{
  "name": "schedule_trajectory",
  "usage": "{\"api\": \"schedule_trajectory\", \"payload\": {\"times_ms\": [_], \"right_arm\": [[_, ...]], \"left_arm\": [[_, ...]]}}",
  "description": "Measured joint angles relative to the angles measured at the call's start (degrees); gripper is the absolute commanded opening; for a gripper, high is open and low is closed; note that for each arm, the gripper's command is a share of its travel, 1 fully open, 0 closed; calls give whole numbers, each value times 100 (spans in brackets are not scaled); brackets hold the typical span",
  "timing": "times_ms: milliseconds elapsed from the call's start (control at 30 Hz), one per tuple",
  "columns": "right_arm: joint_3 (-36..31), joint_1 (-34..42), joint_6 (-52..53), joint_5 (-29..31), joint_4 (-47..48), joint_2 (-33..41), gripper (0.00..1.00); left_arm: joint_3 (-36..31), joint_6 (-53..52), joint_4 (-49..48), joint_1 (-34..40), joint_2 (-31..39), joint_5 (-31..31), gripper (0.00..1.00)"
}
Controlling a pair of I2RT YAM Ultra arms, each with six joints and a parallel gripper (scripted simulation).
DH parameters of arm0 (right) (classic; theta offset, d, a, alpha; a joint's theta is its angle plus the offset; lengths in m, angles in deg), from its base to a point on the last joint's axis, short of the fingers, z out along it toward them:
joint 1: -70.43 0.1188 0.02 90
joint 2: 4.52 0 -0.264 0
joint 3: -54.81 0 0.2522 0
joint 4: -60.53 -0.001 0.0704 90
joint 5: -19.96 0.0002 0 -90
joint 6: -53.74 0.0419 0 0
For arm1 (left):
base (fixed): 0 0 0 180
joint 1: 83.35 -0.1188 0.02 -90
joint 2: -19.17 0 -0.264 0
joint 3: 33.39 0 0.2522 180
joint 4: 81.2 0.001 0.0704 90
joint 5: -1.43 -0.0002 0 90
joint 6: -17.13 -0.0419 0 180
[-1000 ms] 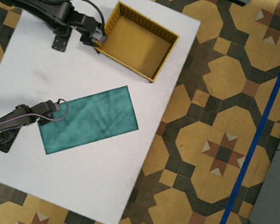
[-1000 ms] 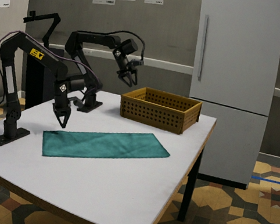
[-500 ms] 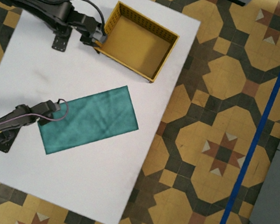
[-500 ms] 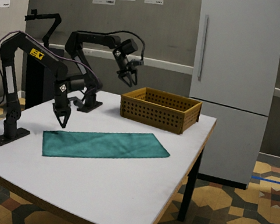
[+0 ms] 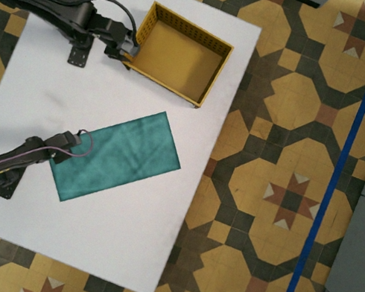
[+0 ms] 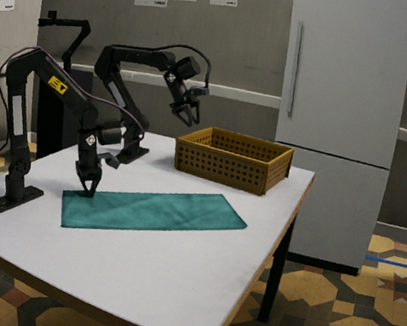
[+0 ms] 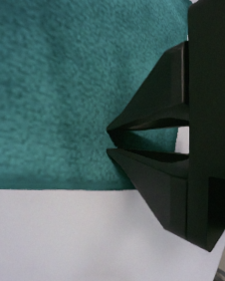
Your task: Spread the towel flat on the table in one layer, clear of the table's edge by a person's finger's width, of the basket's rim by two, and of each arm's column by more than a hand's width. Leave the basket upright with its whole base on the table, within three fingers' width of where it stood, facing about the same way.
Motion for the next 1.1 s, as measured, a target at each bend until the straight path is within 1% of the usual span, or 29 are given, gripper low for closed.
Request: {"api": "schedule_trajectory", "payload": {"times_ms": [133,233,333,400,567,733,867,967,1100], "right_arm": [[0,0,0,0,96,42,15],[118,0,0,0,-111,157,15],[-63,225,-2,22,-170,627,15],[-216,356,-2,15,-210,815,15],[-518,393,-2,15,-92,682,15],[-544,393,-2,15,15,688,15],[-319,450,11,55,-308,809,15],[7,890,15,15,-293,549,15],[-66,927,15,7,-48,310,15]], "left_arm": [[0,0,0,0,0,0,64],[0,0,0,0,0,0,64],[0,0,0,0,0,0,64],[0,0,0,0,0,0,64],[0,0,0,0,0,0,64],[0,0,0,0,0,0,64],[0,0,0,0,0,0,64],[0,0,0,0,0,0,64],[0,0,0,0,0,0,64]]}}
